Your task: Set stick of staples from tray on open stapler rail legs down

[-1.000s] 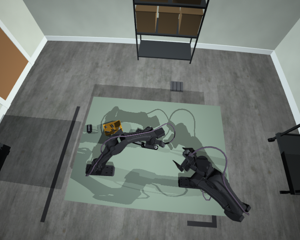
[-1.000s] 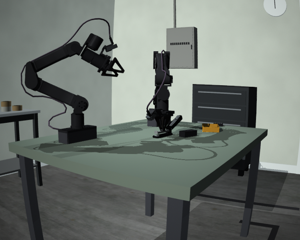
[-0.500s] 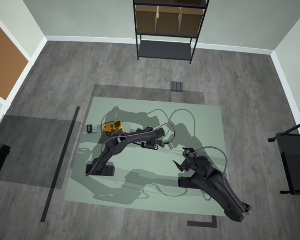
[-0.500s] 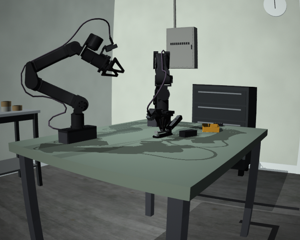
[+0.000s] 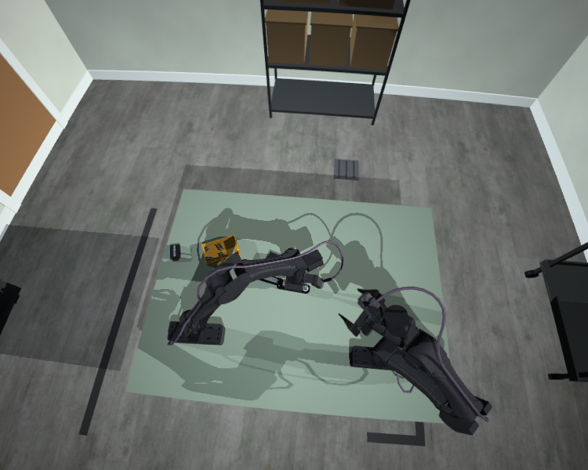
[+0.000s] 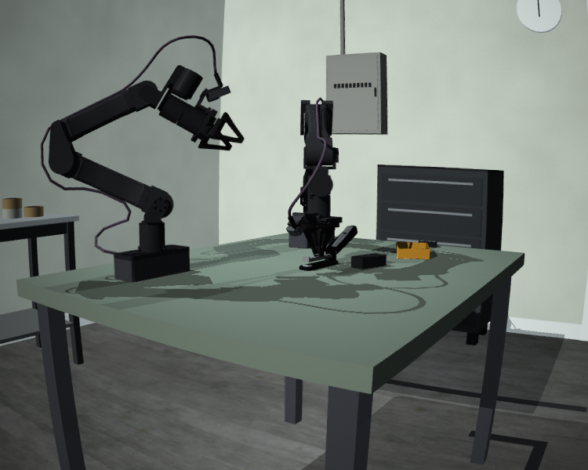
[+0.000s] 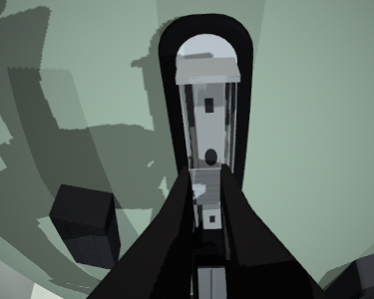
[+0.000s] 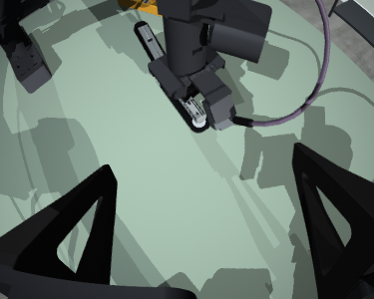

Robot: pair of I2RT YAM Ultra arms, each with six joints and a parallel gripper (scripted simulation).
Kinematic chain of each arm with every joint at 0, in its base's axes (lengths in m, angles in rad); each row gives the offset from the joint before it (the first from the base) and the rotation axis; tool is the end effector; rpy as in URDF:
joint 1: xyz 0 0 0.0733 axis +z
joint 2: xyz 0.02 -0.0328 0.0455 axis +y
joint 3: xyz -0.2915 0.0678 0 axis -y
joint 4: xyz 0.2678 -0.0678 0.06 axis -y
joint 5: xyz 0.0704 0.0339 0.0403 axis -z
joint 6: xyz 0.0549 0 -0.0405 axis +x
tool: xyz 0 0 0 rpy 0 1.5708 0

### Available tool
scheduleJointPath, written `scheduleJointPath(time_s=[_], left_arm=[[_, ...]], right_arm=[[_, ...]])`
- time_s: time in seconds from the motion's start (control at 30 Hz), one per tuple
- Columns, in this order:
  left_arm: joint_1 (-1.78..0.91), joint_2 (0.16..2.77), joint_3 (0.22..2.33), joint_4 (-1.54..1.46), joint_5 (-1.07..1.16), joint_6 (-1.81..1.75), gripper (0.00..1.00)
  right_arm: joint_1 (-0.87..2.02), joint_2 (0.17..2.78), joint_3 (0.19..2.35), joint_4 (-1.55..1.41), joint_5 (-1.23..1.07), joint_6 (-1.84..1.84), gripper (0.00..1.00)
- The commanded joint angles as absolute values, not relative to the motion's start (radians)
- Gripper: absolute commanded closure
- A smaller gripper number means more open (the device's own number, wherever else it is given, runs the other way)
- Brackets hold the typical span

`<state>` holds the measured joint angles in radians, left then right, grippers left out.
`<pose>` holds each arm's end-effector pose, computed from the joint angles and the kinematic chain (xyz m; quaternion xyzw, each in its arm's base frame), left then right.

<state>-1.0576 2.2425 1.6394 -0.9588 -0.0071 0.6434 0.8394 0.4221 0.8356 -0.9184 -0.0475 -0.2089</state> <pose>0.2256 -0.3973 0.1192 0.7516 0.6596 0.0026 0.0051 0.0538 0.0655 0.3400 -0.4414 0.7394 0.1769 0.4766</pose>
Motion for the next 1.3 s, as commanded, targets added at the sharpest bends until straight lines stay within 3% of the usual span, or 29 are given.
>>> scheduleJointPath(time_s=[0.0,1.27], left_arm=[[-1.049,2.238,1.662,-0.977,0.008,0.662,0.94],[-1.057,2.239,1.621,-0.933,0.008,0.649,0.94]], right_arm=[[0.832,0.403,0.839,-0.914,-0.053,-0.211,0.00],[0.832,0.403,0.839,-0.914,-0.053,-0.211,0.00]])
